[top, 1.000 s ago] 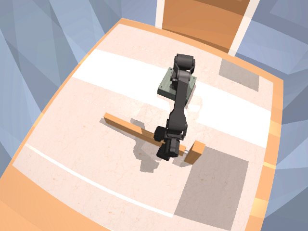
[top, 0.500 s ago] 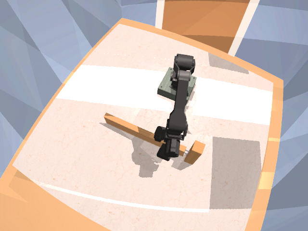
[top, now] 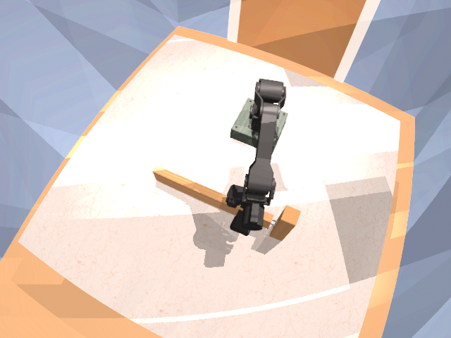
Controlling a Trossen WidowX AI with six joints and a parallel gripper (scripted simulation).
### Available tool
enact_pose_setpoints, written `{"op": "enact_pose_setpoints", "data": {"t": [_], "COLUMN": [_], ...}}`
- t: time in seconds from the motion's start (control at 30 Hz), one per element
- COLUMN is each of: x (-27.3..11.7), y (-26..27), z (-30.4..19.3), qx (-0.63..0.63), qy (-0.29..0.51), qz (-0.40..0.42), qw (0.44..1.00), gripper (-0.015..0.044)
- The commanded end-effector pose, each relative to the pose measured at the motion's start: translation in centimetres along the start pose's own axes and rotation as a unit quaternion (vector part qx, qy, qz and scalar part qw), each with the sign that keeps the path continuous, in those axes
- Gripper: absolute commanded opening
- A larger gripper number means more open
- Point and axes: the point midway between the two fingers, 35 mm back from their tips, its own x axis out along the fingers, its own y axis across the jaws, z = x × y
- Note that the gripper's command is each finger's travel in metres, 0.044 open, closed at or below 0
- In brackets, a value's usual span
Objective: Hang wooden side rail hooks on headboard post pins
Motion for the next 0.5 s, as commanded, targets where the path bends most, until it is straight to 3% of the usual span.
{"op": "enact_pose_setpoints", "data": {"t": [0.0,0.47], "x": [-0.06,0.09], "y": [0.14,0.04], "z": [-0.12,-0.28], "qx": [0.002,0.002], "qy": [0.001,0.001], "qz": [0.003,0.003], "qw": [1.0,1.0], "gripper": [0.0,0.0]}}
